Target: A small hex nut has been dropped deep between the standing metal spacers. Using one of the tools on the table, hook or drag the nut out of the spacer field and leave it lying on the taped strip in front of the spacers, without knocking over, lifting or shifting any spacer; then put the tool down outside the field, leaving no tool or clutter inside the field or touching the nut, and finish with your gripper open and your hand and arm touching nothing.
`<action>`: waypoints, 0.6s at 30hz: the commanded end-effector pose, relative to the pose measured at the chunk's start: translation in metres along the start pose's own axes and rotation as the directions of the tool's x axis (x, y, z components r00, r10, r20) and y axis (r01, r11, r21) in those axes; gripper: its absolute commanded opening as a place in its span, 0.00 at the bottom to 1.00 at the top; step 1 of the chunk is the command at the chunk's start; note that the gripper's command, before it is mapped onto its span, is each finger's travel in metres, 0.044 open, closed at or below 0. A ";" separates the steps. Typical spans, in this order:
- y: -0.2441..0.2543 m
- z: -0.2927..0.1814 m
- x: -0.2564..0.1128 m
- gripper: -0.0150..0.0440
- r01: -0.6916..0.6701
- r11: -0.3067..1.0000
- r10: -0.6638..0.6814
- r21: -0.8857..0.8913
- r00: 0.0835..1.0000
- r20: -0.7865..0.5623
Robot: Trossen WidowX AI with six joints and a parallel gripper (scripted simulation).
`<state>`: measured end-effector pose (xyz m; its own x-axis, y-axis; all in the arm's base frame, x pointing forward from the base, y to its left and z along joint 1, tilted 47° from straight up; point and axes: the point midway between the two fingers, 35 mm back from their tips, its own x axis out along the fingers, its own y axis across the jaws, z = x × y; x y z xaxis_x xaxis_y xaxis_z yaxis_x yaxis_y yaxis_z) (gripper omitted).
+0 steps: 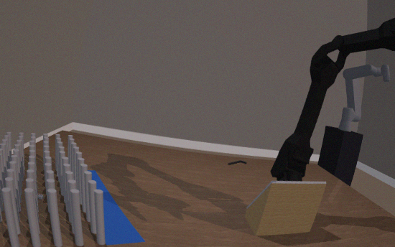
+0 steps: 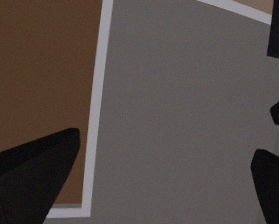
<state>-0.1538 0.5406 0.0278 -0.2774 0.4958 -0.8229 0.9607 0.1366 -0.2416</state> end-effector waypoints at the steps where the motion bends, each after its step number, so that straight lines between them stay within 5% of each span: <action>1: 0.001 0.000 -0.001 0.98 -0.002 1.000 0.002 0.006 1.000 -0.001; 10: 0.111 -0.015 -0.045 1.00 -0.085 0.872 0.149 0.481 0.984 -0.096; 18: 0.241 -0.001 -0.109 1.00 -0.026 0.469 0.374 0.883 0.911 -0.173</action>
<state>0.0549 0.5351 0.0522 0.0100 0.6345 -0.7728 0.6353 -0.6009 -0.4851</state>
